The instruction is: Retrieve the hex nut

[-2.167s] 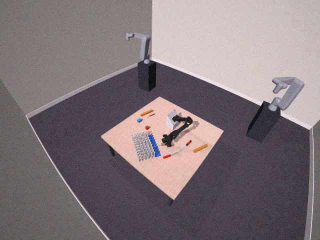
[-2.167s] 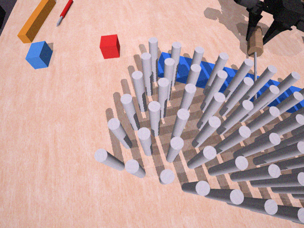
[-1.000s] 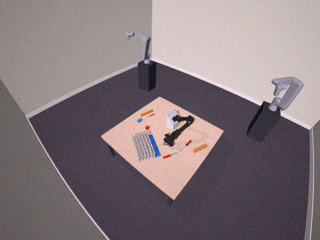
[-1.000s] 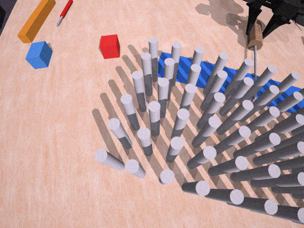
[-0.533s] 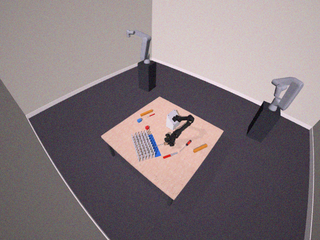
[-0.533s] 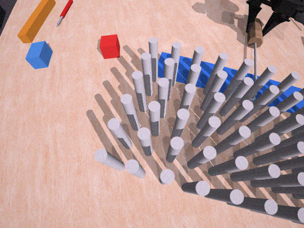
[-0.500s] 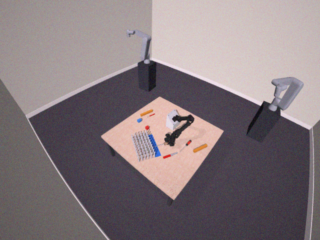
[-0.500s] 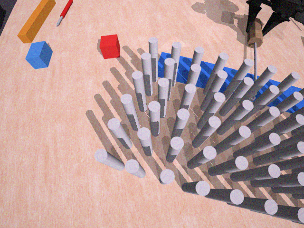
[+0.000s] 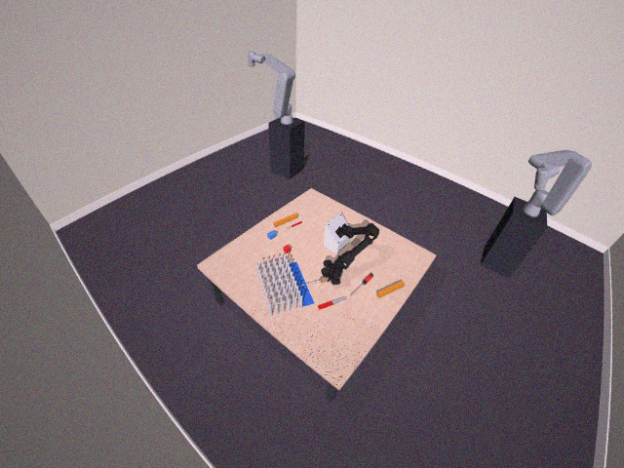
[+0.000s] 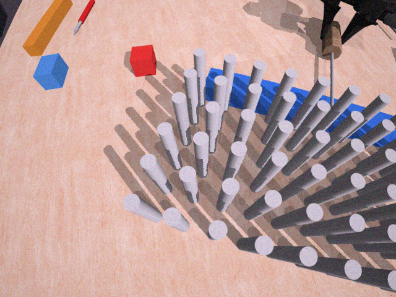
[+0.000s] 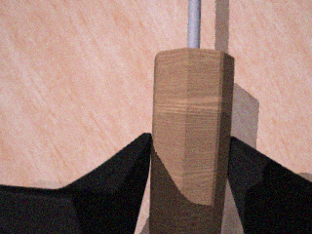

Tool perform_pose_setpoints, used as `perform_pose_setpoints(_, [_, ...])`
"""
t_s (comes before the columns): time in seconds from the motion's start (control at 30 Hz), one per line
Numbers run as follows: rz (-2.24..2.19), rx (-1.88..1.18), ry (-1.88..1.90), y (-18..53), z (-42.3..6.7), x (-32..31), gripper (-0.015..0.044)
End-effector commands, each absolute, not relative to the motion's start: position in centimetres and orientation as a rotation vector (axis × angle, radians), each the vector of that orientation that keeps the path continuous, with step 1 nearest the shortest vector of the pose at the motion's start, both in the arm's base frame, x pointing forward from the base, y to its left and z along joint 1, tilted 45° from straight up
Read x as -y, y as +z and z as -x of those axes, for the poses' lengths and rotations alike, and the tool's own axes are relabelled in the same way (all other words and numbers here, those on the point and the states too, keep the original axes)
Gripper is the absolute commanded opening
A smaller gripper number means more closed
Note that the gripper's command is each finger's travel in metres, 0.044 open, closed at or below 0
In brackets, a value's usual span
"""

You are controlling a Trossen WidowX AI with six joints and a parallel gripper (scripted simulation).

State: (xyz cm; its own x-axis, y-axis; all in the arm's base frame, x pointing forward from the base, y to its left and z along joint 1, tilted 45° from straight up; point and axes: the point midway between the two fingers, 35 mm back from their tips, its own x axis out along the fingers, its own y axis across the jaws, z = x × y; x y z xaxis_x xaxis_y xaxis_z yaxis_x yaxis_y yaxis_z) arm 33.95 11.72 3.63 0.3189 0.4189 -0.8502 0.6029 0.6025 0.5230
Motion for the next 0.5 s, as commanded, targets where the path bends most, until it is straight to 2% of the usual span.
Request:
perform_pose_setpoints(0.0, [-0.991,-1.289,-0.149,4.13,-34.19,-11.22,0.0000])
perform_pose_setpoints(0.47, [-0.990,-1.287,-0.147,4.90,-34.29,-10.29,0.0000])
